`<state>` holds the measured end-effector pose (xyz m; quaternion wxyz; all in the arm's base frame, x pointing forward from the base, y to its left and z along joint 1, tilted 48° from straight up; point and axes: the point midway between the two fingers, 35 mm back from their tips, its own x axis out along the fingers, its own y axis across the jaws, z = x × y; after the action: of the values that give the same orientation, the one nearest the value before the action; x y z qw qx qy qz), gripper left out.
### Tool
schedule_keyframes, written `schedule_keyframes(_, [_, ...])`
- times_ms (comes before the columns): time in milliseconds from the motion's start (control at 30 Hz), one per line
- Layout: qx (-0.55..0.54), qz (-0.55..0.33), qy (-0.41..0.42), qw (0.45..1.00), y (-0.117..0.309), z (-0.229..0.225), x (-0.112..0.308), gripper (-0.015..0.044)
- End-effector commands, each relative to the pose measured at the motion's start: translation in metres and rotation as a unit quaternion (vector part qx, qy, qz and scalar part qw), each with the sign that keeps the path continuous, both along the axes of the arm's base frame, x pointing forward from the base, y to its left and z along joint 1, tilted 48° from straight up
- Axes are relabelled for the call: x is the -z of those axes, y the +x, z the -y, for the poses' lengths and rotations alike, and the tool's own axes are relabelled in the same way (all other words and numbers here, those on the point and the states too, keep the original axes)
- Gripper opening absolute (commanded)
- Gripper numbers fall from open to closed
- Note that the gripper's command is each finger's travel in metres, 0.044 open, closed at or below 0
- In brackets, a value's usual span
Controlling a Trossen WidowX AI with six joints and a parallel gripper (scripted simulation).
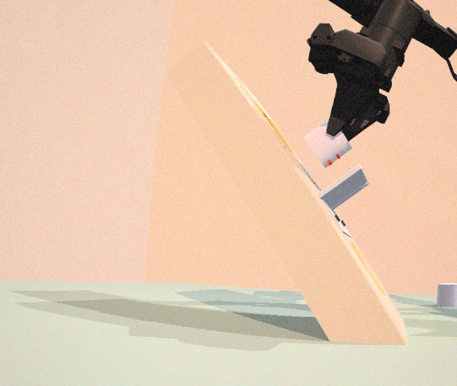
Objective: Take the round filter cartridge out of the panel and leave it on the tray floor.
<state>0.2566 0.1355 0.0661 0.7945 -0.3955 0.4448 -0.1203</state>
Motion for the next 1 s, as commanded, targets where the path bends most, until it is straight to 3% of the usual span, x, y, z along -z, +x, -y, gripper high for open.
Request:
schedule_keyframes(0, [-0.002, 0.001, 0.007, 1.0, -0.012, -0.018, -0.015, 0.0])
schedule_keyframes(333, [-0.001, 0.004, 0.003, 1.0, -0.037, -0.038, -0.041, 0.0])
schedule_keyframes(967, [-0.001, 0.005, 0.007, 1.0, -0.043, -0.089, 0.03, 0.0])
